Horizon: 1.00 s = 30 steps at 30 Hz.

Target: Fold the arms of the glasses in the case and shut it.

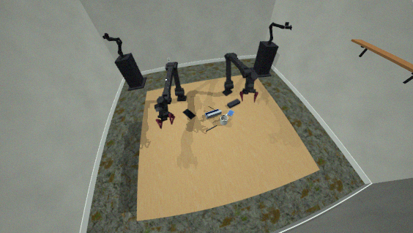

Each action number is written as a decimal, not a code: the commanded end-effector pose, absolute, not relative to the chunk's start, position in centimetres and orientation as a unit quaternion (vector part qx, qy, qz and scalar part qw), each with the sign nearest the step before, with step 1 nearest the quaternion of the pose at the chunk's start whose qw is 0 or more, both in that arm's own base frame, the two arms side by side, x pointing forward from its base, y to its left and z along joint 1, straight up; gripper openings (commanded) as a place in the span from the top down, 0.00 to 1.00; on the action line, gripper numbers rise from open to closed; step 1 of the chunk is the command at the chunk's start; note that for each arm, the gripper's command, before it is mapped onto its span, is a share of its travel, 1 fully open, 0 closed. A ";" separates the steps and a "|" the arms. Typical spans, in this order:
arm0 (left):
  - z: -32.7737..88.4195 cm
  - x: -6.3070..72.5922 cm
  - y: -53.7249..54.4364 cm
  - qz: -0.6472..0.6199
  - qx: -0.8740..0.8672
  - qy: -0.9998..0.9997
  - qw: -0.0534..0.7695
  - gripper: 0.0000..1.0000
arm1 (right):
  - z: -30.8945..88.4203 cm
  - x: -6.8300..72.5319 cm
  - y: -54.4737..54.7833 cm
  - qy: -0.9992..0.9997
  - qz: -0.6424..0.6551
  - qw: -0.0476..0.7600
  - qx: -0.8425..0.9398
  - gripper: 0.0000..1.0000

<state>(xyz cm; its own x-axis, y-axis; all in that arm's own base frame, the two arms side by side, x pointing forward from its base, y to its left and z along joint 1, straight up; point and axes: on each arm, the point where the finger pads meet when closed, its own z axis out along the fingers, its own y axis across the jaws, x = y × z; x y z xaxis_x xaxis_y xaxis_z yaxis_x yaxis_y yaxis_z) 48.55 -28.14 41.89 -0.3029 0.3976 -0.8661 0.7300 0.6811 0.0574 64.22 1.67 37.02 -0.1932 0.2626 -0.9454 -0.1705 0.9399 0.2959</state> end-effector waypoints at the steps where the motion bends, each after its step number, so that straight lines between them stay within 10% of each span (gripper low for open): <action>1: 44.4 49.3 -25.9 -0.177 0.314 0.781 0.510 0.00 | 41.3 62.5 2.4 0.736 0.150 0.660 0.002 0.00; 30: 50.2 51.8 -1.0 -0.017 0.006 0.703 0.711 0.00 | 50.5 51.8 0.8 0.700 0.005 0.714 -0.013 0.00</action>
<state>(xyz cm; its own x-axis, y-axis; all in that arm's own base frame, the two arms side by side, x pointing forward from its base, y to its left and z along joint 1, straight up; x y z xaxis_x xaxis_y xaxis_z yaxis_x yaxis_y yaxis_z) 52.68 -2.51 48.25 -0.0545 0.0263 -0.9982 0.0665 0.9975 0.0227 53.32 0.17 48.17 -0.0175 0.0259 -0.9995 -0.0200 0.9995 0.0262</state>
